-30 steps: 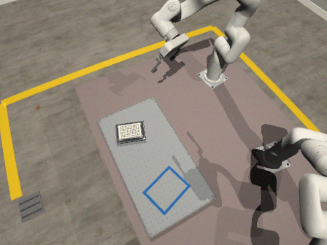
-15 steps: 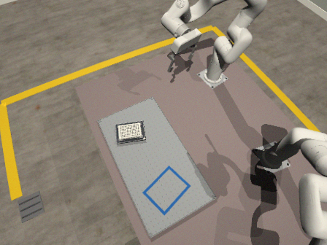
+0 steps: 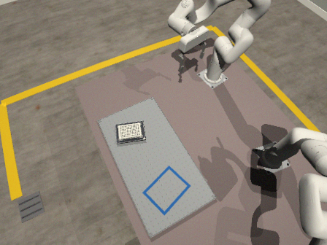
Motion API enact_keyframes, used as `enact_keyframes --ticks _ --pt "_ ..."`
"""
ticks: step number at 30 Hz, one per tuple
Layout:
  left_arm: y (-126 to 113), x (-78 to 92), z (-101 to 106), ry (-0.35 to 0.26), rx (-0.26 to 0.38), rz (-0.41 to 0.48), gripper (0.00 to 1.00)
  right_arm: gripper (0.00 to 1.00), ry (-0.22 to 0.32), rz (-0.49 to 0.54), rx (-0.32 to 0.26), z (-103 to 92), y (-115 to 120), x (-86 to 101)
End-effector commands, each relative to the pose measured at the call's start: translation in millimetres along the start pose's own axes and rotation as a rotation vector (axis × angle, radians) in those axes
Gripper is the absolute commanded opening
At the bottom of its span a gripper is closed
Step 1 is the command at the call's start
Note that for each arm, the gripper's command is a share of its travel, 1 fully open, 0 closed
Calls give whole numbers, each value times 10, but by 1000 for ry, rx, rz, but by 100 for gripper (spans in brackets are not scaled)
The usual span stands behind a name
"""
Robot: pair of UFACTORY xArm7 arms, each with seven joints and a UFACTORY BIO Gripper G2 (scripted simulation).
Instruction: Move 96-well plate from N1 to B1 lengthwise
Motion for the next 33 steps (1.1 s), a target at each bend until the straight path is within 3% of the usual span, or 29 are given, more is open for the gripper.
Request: enact_keyframes --ticks 1,10,24,33 --pt "12 -4 -28 0 -6 1 100 100 17 5 -2 29 -36 24" --pt "12 -4 -28 0 -6 1 100 100 52 17 -2 83 -102 48" --pt "12 -4 -28 0 -6 1 100 100 58 19 -4 88 -113 51" --pt "12 -4 -28 0 -6 1 100 100 57 20 -48 -21 -124 45"
Point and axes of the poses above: on each arm, the point midway between the two finger pads, its own x axis back along the fingers, its own y axis across the jaws, z = x × y, the point moved 8 cm from there along x, back along the fingers, and after that the axes turned 4 degrees about x, right-handed, at the moved point
